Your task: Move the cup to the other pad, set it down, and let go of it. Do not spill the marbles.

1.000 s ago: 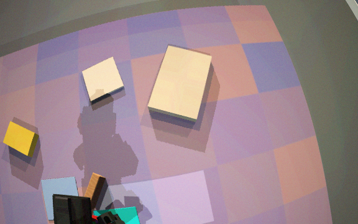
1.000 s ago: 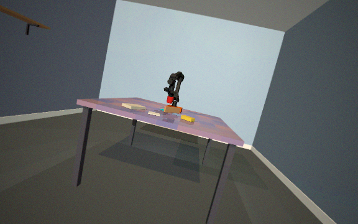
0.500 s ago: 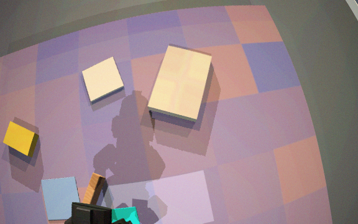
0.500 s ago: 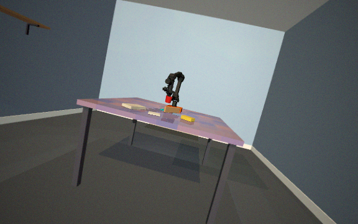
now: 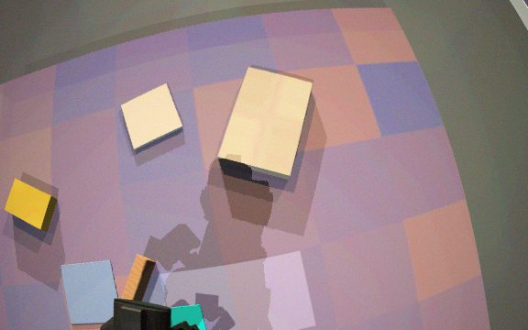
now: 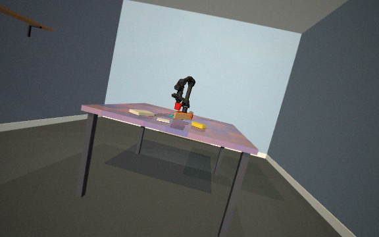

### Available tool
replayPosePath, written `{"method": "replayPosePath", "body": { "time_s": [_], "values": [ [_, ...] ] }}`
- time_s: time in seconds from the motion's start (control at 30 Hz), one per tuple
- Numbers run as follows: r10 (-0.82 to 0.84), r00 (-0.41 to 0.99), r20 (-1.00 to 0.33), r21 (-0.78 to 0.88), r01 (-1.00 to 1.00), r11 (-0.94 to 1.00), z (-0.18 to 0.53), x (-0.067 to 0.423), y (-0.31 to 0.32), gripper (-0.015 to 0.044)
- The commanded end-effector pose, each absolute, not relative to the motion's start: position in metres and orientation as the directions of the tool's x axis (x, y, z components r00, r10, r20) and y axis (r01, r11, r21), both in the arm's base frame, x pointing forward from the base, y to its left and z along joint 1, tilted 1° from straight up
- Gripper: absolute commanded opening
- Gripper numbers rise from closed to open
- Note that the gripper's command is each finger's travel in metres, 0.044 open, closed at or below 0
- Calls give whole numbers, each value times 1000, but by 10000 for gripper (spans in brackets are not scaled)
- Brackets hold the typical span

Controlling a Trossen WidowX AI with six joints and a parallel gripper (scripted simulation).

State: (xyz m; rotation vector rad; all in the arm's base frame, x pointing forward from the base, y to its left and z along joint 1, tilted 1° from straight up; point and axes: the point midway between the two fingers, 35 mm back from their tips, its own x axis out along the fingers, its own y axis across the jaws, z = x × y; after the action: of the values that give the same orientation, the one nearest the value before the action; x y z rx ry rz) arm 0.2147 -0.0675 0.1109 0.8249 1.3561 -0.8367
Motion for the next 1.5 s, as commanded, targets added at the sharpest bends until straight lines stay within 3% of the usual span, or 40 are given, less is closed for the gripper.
{"method": "replayPosePath", "body": {
  "time_s": [0.0, 1.47],
  "values": [
    [-26, 31, -999, 14, 877, 481, 104, 214, -67, 0],
    [-26, 30, -999, 14, 877, 481, 49, 214, -70, 0]
  ]
}}
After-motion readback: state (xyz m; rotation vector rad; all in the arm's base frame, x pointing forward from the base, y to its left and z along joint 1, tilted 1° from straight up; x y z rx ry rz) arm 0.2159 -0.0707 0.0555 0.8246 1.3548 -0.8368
